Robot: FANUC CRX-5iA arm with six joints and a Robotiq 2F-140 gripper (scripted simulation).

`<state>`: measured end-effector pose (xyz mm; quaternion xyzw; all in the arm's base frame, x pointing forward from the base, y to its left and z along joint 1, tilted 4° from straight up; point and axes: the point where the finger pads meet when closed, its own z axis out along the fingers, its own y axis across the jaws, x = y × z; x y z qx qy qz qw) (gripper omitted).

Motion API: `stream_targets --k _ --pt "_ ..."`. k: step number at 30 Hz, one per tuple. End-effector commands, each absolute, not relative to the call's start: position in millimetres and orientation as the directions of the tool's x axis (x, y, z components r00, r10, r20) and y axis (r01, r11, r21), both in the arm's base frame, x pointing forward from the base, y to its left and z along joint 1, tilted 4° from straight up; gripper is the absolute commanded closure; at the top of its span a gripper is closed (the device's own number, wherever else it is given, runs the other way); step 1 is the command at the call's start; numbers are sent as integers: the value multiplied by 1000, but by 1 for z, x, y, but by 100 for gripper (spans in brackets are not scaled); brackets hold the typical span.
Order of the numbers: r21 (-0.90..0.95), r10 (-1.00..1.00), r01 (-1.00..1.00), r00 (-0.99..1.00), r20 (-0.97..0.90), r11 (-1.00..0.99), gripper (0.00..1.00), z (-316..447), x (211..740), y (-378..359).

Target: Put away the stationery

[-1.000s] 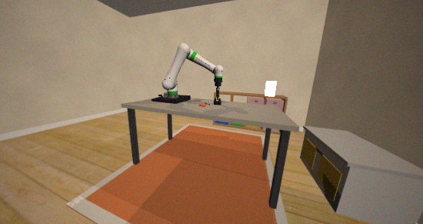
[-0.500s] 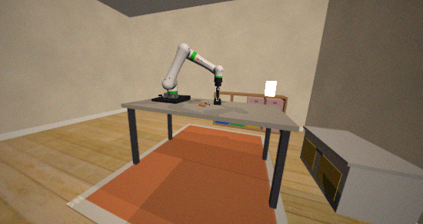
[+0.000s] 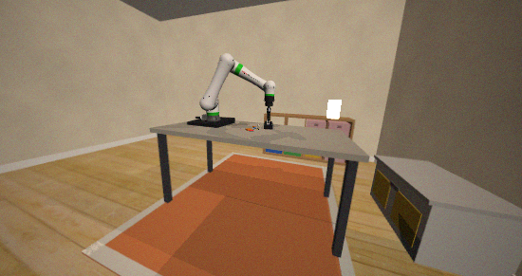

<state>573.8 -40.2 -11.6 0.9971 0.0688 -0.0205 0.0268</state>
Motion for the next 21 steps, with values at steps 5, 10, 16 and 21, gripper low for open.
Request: stream_targets --k 5,10,16,21 --pt "51 136 138 990 -44 -989 95 -11 574 -40" --pt "51 136 138 990 -44 -989 95 -11 574 -40" --pt "51 136 138 990 -44 -989 95 -7 574 -40" --pt "51 136 138 990 -44 -989 95 -2 574 -40"
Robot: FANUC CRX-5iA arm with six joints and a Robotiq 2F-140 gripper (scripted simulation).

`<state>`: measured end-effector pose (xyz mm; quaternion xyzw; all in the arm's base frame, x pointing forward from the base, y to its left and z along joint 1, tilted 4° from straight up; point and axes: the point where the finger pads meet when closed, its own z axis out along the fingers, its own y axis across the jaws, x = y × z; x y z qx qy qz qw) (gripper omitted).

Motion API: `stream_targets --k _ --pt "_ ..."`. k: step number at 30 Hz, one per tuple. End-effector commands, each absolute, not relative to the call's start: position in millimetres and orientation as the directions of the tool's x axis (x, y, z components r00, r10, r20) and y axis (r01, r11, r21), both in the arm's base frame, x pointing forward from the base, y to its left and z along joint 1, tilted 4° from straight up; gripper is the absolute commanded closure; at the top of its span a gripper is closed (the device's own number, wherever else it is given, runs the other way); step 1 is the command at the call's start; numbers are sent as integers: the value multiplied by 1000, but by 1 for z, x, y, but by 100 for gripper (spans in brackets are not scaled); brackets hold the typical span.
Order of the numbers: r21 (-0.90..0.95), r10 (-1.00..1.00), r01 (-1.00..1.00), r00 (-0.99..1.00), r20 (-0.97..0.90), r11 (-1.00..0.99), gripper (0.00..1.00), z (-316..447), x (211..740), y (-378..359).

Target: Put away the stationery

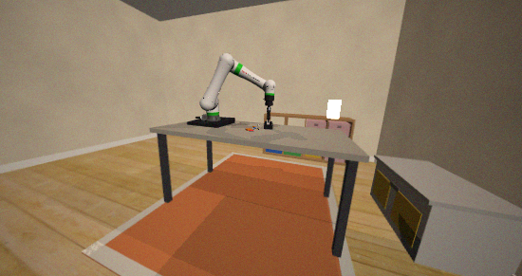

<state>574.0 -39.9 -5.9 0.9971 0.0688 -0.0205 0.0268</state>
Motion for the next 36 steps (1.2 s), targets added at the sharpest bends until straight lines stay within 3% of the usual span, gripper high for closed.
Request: stream_targets --k 1,30,36 --pt "51 136 138 990 -44 -989 95 -1 574 -40" --pt "51 136 138 990 -44 -989 95 48 576 -37" --pt "51 136 138 990 -44 -989 95 46 575 -7"
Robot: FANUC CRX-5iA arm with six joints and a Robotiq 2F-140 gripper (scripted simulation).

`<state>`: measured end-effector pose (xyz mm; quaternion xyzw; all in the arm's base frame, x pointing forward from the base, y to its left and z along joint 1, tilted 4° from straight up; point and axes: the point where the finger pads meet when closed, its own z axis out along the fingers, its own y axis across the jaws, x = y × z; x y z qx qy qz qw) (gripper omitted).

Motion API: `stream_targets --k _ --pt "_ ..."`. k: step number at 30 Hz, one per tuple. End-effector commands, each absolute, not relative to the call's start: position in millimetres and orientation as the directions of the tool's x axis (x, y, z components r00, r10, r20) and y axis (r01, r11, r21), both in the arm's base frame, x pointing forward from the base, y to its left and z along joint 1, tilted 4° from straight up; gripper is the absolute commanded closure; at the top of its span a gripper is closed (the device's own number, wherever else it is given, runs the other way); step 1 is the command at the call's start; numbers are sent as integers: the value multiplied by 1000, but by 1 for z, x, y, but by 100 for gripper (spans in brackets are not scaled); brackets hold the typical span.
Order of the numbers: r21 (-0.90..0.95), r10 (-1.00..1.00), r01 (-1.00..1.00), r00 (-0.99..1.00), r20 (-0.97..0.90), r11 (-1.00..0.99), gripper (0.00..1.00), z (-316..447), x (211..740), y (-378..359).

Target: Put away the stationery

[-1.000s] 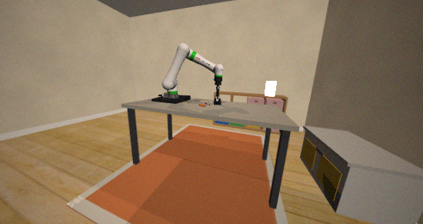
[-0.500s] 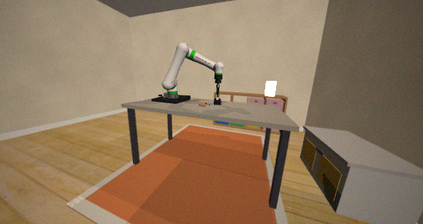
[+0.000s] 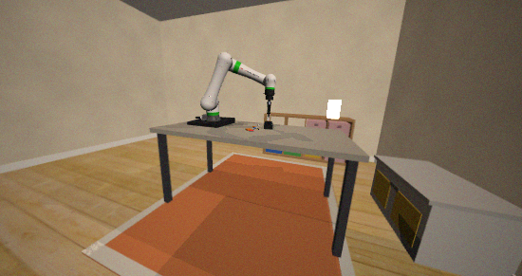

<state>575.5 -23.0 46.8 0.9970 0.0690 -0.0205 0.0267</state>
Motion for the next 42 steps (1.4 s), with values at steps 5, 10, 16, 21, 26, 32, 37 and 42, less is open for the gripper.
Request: stream_targets --k 5,10,16,21,26,32,37,42 --pt "51 136 138 990 -44 -989 95 45 574 18" --pt "51 136 138 990 -44 -989 95 44 574 38" --pt "51 136 138 990 -44 -989 95 43 574 47" --pt "51 136 138 990 -44 -989 95 35 573 47" --pt "51 136 138 990 -44 -989 95 22 573 46" --pt "51 136 138 990 -44 -989 95 11 572 45" --pt "51 136 138 990 -44 -989 95 -2 572 45" --pt "51 136 138 990 -44 -989 95 -15 571 44"
